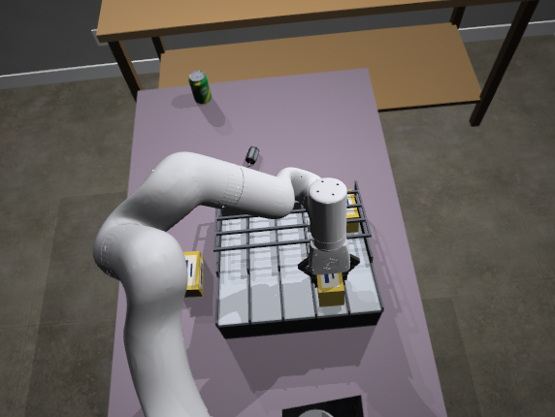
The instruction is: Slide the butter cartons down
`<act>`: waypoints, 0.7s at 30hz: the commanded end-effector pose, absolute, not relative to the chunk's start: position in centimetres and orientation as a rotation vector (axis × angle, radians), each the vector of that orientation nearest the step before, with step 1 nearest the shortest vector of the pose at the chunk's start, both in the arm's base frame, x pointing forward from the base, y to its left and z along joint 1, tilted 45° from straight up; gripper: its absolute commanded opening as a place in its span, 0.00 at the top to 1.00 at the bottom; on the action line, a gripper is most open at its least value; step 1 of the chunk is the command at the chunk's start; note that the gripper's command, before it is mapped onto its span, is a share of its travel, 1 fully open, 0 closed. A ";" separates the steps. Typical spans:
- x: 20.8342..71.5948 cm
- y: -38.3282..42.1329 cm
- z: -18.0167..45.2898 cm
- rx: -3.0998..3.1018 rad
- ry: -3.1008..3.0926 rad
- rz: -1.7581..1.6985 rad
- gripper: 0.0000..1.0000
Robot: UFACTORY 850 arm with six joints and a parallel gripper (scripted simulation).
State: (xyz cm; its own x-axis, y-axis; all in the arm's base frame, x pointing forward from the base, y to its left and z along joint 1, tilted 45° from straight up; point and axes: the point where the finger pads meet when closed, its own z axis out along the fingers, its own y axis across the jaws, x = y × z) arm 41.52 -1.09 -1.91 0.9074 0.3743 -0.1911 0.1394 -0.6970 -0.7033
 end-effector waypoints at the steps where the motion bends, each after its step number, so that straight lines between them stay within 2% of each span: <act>1: 41.6 -1.1 -1.9 -2.336 -0.365 0.415 1.00; 21: 41.5 -0.9 -2.1 -2.336 -0.365 0.415 1.00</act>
